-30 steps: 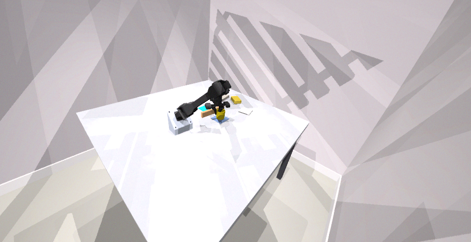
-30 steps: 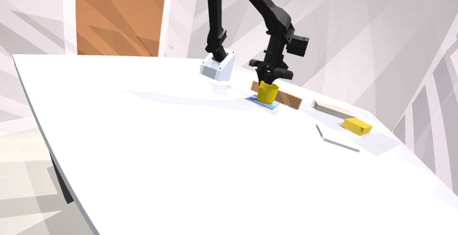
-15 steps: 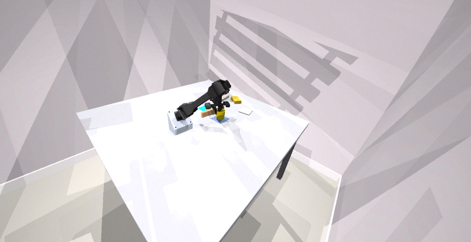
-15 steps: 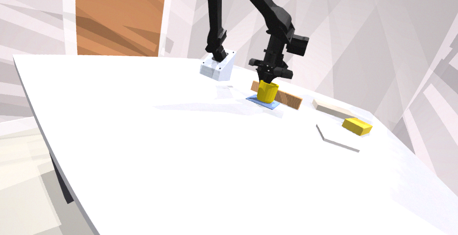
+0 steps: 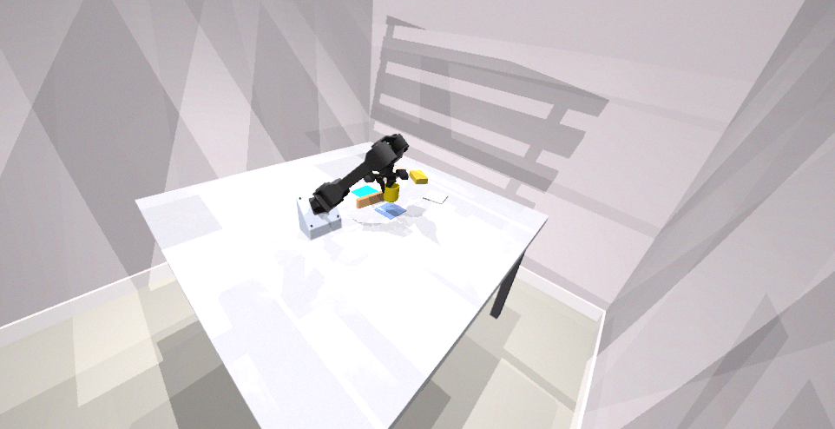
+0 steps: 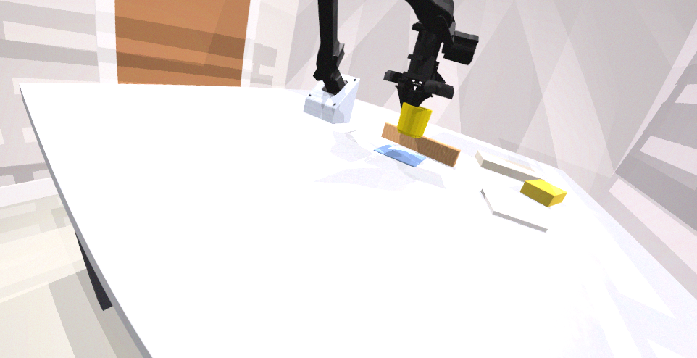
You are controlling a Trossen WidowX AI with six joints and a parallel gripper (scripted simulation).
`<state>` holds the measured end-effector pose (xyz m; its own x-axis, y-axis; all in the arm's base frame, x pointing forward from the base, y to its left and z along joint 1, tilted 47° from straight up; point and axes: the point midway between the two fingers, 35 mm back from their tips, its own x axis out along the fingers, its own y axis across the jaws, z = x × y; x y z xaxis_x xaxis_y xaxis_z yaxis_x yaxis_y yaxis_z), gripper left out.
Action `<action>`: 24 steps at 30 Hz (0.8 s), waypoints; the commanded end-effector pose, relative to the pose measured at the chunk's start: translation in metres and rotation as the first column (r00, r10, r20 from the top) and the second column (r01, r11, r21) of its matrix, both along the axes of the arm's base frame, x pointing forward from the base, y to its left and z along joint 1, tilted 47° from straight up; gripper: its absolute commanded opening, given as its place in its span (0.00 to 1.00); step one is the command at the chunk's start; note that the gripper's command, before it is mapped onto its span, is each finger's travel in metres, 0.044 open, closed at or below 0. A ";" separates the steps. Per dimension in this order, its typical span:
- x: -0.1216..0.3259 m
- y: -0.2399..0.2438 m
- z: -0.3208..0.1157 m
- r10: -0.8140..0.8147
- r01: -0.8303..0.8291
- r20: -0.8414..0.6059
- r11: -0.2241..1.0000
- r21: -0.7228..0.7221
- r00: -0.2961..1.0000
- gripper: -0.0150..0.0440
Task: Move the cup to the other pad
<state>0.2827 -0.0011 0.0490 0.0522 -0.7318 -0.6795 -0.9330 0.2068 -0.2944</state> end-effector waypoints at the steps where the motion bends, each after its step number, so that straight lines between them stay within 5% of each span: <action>1: 0.000 0.010 0.010 -0.003 0.003 0.007 1.000 0.004 1.000 0.25; 24: -0.003 0.014 0.008 0.003 -0.003 0.002 1.000 -0.001 1.000 0.25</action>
